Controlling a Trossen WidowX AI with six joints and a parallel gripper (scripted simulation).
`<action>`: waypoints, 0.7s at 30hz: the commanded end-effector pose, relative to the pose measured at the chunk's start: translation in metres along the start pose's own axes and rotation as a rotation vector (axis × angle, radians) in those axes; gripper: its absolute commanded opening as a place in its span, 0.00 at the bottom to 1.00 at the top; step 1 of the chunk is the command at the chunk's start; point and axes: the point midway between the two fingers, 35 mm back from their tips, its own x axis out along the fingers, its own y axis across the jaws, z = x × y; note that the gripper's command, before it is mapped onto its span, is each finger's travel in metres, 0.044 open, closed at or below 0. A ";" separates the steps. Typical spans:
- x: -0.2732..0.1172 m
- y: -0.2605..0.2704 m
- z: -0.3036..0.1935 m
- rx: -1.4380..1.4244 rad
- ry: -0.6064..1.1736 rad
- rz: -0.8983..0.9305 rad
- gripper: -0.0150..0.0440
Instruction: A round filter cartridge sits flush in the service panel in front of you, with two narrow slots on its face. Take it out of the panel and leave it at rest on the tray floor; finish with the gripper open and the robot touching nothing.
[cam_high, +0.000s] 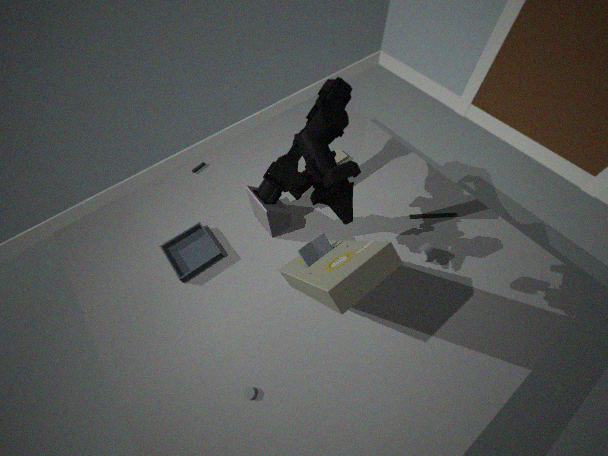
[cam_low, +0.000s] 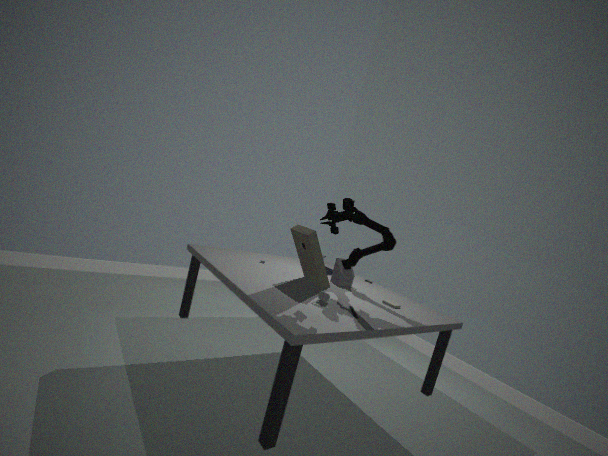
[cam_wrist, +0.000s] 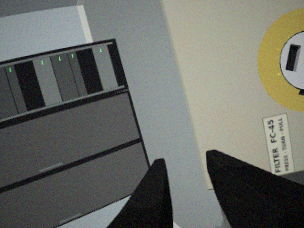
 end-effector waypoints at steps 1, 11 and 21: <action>0.011 -0.047 0.024 0.129 0.062 -0.111 0.41; 0.016 -0.096 0.039 0.278 0.137 -0.207 0.41; 0.030 -0.098 0.038 0.275 0.132 -0.212 0.41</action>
